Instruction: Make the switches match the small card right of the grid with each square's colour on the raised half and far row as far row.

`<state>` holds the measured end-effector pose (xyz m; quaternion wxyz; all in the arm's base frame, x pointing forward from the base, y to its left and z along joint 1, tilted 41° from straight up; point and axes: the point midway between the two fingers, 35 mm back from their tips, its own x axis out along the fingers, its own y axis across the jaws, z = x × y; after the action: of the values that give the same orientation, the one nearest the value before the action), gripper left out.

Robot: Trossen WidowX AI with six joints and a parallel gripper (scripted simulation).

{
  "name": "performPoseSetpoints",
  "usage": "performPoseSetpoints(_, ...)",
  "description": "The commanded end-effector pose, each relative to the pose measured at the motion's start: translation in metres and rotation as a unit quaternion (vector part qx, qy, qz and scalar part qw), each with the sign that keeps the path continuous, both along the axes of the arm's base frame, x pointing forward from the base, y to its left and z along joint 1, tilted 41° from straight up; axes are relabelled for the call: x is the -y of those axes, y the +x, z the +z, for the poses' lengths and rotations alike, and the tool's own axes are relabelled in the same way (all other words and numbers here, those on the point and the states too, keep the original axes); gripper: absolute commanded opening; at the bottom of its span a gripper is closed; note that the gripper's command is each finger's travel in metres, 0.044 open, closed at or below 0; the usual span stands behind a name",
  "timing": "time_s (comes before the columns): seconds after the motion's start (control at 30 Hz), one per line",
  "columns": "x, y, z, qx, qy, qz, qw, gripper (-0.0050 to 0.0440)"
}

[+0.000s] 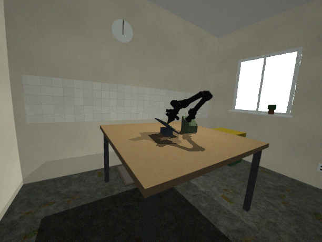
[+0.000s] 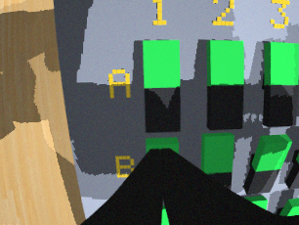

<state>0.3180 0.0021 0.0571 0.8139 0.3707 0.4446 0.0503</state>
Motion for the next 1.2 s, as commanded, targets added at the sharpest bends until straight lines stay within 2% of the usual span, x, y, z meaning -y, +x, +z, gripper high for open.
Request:
performPoseSetpoints(0.0, 0.0, 0.0, -0.002, -0.003, 0.0, -0.001, 1.0, 0.0)
performPoseSetpoints(0.37, 0.0, -0.001, 0.0, -0.001, 0.001, 0.0, 1.0, 0.0)
performPoseSetpoints(0.57, 0.024, -0.039, 0.04, 0.006, -0.003, -0.009, 1.0, 0.0)
performPoseSetpoints(0.7, 0.025, -0.04, 0.041, 0.007, -0.003, -0.01, 1.0, 0.0)
performPoseSetpoints(0.9, 0.059, -0.052, 0.01, 0.007, -0.003, -0.009, 1.0, 0.0)
performPoseSetpoints(1.0, 0.06, -0.052, 0.008, 0.006, -0.003, -0.009, 1.0, 0.0)
performPoseSetpoints(1.17, 0.048, -0.031, -0.015, -0.003, 0.0, -0.001, 1.0, 0.0)
